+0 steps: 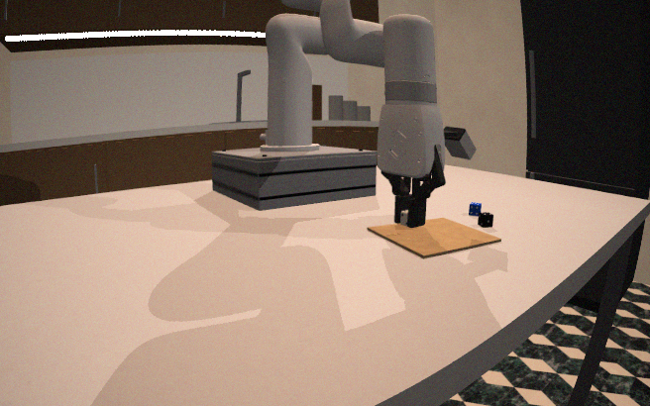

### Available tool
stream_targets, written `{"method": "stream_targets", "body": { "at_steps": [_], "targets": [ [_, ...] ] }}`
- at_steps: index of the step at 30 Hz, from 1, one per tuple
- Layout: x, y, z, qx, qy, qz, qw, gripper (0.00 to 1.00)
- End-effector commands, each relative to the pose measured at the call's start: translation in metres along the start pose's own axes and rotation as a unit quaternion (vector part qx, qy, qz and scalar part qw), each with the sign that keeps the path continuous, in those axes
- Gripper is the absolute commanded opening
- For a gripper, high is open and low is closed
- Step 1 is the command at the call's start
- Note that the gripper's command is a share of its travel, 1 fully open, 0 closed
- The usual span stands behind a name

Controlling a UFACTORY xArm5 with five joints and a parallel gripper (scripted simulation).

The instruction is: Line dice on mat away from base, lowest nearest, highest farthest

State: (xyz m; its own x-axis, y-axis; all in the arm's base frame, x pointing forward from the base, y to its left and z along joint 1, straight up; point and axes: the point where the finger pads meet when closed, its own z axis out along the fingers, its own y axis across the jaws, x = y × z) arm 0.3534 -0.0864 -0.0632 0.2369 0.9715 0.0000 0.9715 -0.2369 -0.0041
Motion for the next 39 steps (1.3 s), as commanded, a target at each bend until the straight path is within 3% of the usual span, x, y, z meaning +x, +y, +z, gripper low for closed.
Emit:
{"method": "stream_targets", "body": {
  "at_steps": [1,19,34,39],
  "targets": [
    [0.0,0.0012,-0.0007,-0.001,0.0,0.0,1.0,0.15],
    [0.0,0.0012,-0.0007,-0.001,0.0,0.0,1.0,0.15],
    [0.0,0.0012,-0.0007,-0.001,0.0,0.0,1.0,0.36],
    [0.0,0.0012,-0.0007,-0.001,0.0,0.0,1.0,0.36]
  ]
}}
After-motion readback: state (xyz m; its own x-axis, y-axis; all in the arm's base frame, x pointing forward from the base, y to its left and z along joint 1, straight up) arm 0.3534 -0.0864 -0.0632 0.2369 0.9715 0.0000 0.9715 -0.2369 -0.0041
